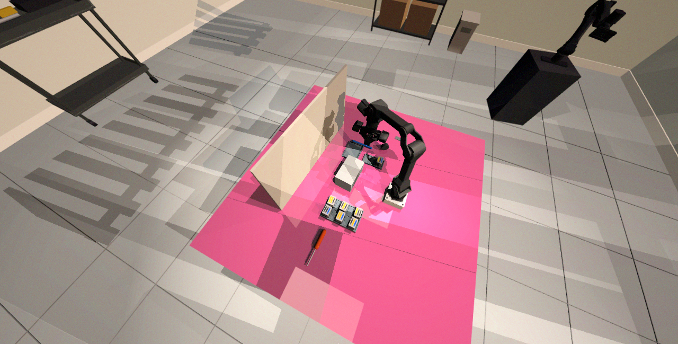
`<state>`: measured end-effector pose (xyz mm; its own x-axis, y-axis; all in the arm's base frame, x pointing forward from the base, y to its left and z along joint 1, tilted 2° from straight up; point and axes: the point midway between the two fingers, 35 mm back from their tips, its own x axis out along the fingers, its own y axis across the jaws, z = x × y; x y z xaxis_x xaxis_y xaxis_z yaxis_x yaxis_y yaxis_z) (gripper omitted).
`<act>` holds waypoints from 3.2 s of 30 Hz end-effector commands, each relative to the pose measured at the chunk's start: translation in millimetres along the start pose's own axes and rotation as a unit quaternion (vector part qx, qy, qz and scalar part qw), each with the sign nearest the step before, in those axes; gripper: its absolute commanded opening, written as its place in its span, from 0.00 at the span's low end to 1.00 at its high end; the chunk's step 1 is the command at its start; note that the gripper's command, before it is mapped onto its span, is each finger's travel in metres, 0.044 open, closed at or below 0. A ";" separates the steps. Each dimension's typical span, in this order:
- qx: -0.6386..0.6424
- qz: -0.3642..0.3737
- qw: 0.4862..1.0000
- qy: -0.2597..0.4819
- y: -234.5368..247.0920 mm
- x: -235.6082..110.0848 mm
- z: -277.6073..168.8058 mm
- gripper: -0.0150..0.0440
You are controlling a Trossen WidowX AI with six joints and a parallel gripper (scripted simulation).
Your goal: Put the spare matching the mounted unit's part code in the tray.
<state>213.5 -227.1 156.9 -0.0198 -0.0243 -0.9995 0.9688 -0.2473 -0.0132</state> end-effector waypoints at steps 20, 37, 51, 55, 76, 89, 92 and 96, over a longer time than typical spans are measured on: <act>0.001 0.005 1.000 0.000 80.9 0.9 1.3 0.25; 0.001 0.005 1.000 0.000 83.0 12.7 3.2 0.25; 0.001 0.006 1.000 0.000 85.1 24.1 4.2 0.25; 0.001 0.006 1.000 0.000 85.6 27.4 4.5 0.25; 0.001 0.006 1.000 0.000 87.9 44.7 5.6 0.25; 0.001 0.006 1.000 0.000 88.8 55.4 6.0 0.25; 0.001 0.006 1.000 0.000 88.9 57.9 6.1 0.25; 0.001 0.006 1.000 0.000 89.1 61.1 6.2 0.25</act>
<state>297.8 -257.8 99.8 -0.0067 -0.0353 -0.9994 0.9686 -0.2485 0.0023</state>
